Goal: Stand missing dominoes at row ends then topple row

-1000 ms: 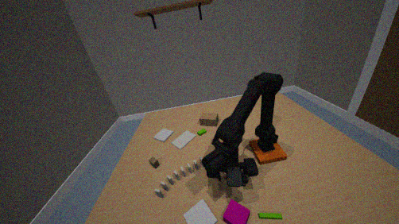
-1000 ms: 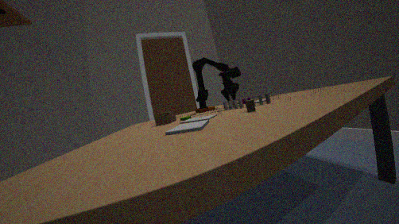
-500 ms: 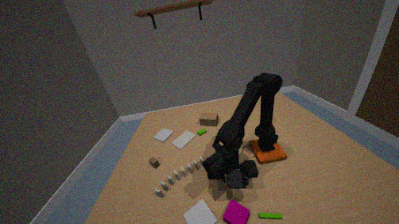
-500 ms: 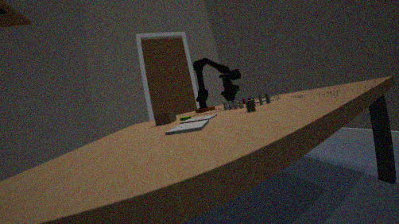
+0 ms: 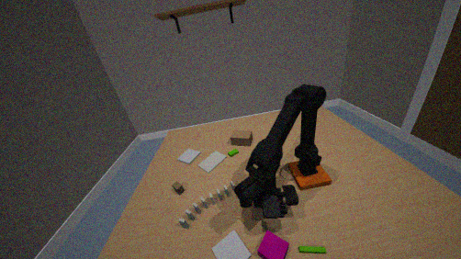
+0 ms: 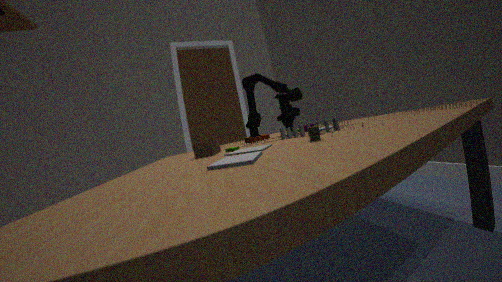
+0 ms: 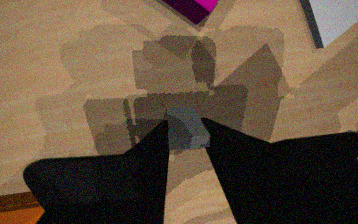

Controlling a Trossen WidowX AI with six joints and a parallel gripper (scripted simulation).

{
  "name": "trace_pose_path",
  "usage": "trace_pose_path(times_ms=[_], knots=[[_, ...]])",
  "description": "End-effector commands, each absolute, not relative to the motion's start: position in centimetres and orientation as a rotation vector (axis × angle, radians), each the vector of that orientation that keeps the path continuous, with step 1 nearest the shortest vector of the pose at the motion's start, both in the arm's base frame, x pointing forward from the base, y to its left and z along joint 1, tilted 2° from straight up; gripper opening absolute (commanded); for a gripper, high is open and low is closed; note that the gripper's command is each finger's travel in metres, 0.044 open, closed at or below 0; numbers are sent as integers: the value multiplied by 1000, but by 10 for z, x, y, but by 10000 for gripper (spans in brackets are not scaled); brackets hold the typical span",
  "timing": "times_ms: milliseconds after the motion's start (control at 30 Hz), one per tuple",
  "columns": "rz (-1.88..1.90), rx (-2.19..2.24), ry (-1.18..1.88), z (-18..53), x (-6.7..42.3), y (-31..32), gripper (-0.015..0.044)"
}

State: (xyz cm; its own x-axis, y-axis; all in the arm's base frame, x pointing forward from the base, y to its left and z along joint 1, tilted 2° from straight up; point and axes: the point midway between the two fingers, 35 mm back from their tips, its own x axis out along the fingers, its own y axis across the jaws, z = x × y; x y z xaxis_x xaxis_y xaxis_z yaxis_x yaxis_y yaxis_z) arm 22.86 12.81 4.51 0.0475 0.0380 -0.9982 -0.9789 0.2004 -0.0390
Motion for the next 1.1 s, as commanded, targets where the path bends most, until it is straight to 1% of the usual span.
trace_pose_path(times_ms=[0,133,300,600,867,967,1067], knots=[[1052,-1048,1231,63,232,130,107],[1050,-1049,1232,120,234,130,107],[1049,-1051,1234,180,223,123,107],[1008,-1008,1257,182,228,117,107],[497,-476,1455,183,287,30,107],[310,-282,1491,182,300,-9,107],[267,-237,1497,182,302,-18,107]])
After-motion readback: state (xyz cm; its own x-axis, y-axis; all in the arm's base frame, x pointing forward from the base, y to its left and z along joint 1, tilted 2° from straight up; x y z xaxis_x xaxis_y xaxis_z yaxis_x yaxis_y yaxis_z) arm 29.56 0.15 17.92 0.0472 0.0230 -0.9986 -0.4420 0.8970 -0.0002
